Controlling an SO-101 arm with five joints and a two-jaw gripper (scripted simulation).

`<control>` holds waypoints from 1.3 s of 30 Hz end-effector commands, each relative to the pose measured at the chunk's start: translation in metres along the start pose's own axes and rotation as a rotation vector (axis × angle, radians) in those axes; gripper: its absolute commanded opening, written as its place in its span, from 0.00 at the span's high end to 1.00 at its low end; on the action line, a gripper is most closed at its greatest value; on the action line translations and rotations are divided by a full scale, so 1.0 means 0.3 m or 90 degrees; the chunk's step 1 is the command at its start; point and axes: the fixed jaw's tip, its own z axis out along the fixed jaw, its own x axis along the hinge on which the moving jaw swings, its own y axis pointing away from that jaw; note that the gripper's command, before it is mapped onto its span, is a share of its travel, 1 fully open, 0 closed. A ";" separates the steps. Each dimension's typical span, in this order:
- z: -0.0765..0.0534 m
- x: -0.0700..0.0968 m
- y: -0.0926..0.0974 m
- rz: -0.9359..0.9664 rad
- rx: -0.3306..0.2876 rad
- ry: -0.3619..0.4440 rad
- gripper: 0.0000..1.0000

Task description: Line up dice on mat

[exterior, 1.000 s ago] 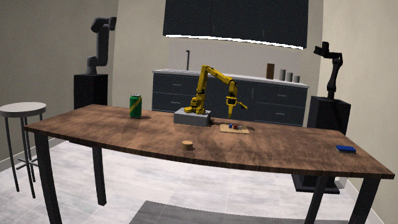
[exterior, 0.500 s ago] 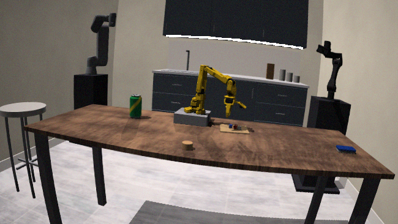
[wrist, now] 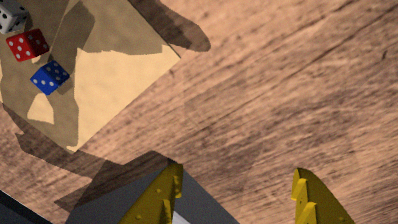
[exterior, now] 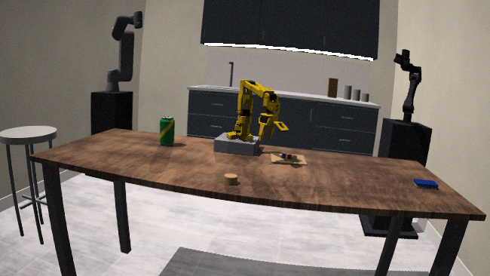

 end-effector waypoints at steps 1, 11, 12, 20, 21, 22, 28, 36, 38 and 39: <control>-0.022 0.025 -0.081 0.092 0.000 0.002 0.73; -0.065 0.143 -0.263 0.359 0.001 0.005 0.73; -0.070 0.158 -0.277 0.384 0.001 0.005 0.73; -0.089 0.234 -0.337 0.508 0.002 0.007 0.73; -0.091 0.244 -0.343 0.524 0.002 0.007 0.73; -0.093 0.253 -0.348 0.537 0.002 0.007 0.73; -0.101 0.286 -0.366 0.587 0.002 0.008 0.73; -0.102 0.292 -0.369 0.596 0.002 0.008 0.73; -0.102 0.292 -0.369 0.596 0.002 0.008 0.73; -0.102 0.292 -0.369 0.596 0.002 0.008 0.73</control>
